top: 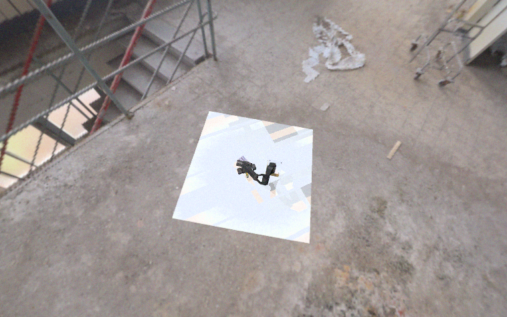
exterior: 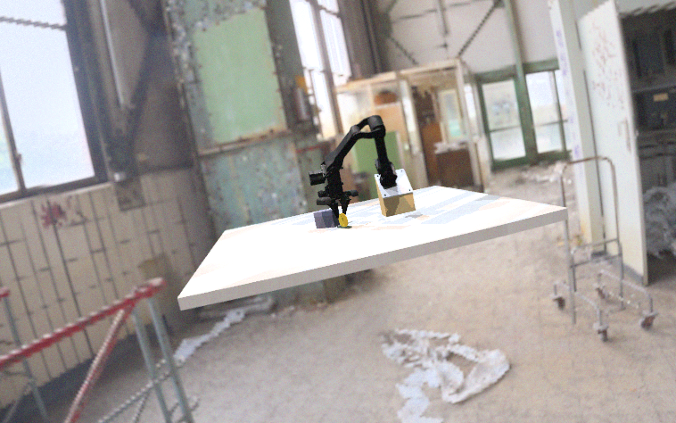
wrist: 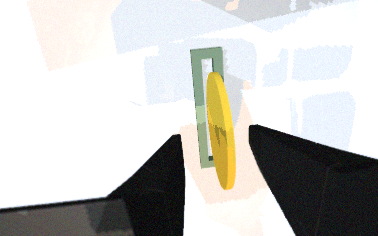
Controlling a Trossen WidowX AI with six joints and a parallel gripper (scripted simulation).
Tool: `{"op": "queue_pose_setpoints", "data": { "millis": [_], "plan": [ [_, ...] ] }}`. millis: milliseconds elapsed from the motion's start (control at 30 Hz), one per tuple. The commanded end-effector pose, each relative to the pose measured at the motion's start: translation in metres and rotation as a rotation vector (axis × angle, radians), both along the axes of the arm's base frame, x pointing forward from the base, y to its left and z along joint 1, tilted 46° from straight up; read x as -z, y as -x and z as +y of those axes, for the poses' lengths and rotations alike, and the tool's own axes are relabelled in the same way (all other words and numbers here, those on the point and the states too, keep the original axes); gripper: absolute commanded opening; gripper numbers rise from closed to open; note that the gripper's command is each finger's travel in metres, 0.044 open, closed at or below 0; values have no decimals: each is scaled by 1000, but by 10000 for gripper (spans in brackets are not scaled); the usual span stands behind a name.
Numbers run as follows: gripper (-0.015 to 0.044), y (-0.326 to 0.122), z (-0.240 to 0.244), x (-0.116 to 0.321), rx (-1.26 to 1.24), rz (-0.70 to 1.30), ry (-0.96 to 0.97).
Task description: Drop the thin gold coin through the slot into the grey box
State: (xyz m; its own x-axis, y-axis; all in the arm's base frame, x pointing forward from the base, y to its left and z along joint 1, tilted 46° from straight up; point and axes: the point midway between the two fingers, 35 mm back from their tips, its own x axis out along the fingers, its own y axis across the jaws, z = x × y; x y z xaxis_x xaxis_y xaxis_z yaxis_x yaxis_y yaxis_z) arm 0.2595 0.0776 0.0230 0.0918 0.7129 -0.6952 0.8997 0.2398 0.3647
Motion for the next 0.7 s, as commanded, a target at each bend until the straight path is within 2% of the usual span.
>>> {"op": "queue_pose_setpoints", "data": {
  "millis": [0,667],
  "plan": [
    [161,1,6,6,1,13,-6],
    [161,2,29,26,1,12,-13]
  ]
}}
